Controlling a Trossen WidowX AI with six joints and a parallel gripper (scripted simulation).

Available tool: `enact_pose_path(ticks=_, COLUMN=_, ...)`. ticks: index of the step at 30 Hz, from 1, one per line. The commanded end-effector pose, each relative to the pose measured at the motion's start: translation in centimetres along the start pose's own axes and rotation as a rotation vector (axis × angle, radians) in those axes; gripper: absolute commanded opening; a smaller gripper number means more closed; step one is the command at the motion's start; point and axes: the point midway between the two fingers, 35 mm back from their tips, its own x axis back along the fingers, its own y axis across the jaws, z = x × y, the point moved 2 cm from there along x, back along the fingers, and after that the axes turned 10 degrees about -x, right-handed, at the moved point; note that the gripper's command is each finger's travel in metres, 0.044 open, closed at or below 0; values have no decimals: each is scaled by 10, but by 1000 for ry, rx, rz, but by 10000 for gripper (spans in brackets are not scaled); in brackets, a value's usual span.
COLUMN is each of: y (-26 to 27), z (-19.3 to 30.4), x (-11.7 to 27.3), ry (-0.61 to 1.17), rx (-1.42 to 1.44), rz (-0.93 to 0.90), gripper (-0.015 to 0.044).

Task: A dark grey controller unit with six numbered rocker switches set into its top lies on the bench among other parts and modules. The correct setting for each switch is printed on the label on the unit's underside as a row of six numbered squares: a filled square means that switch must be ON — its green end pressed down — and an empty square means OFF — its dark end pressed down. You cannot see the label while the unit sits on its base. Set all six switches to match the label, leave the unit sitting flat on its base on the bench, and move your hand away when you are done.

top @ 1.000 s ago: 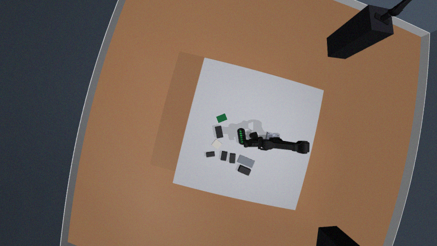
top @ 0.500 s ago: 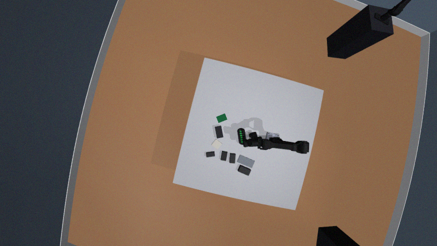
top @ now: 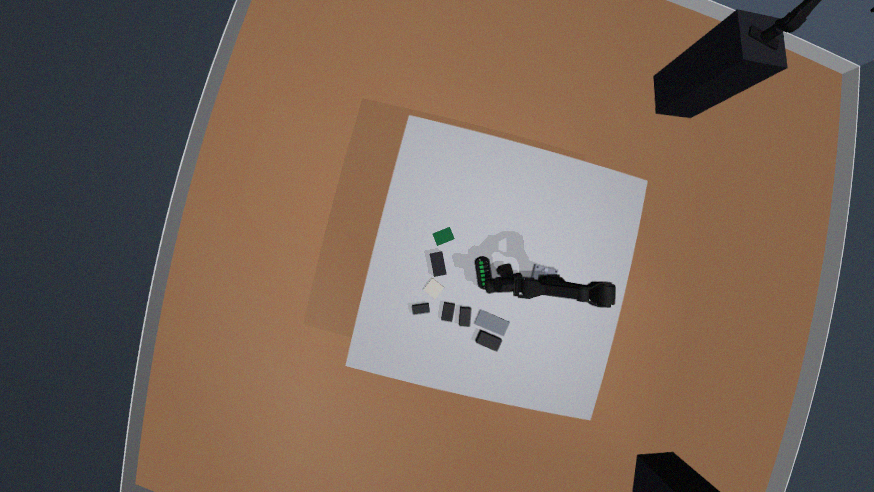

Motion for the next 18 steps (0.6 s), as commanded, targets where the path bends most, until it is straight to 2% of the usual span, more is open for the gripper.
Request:
enact_pose_path(ticks=1, y=-3, z=0, x=-6, ry=2, rx=-5, rz=3, gripper=0)
enact_pose_path(ticks=18, y=-1, z=0, x=-11, ry=2, rx=-5, rz=3, gripper=0)
